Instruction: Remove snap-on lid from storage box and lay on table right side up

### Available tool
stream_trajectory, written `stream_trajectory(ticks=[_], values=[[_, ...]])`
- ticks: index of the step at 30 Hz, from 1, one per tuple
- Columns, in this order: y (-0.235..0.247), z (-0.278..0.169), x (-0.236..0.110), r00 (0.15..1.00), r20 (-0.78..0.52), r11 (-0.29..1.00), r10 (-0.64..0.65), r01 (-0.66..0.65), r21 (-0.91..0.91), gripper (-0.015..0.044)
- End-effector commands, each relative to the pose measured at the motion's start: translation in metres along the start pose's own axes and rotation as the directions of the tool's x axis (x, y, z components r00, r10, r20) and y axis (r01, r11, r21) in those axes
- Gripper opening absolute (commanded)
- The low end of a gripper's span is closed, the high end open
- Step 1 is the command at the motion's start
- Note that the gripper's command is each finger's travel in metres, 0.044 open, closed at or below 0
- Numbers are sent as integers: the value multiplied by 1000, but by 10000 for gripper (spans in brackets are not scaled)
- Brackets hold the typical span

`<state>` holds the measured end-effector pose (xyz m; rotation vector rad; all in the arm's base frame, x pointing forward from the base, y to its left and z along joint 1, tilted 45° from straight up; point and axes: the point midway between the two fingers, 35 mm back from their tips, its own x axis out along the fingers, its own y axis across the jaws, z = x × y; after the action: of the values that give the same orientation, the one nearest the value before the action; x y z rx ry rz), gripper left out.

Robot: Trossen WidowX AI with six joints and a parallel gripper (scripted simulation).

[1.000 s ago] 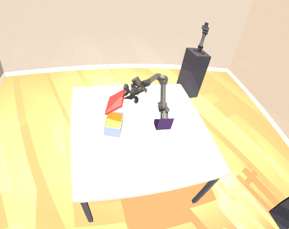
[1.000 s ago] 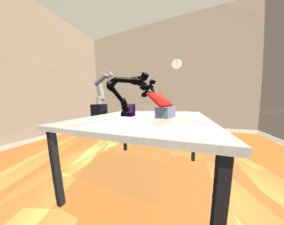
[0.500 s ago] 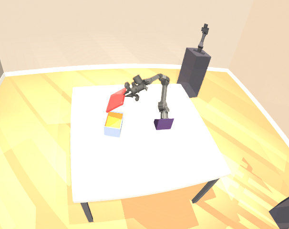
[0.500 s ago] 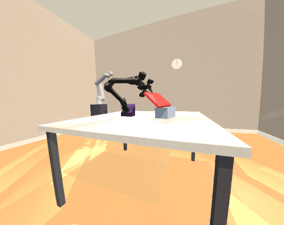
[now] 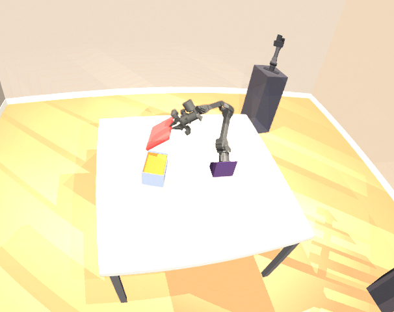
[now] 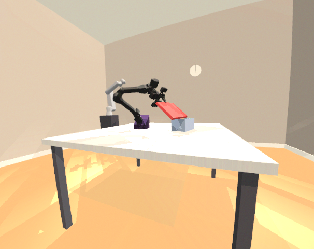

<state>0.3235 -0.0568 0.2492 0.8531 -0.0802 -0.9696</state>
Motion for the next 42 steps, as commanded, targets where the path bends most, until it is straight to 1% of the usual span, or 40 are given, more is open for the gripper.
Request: stream_trajectory(ticks=[1, 42], values=[[1, 7, -2, 1000, -8, 1000, 8, -8, 0, 0], [-5, 89, -9, 1000, -7, 1000, 8, -8, -2, 0]])
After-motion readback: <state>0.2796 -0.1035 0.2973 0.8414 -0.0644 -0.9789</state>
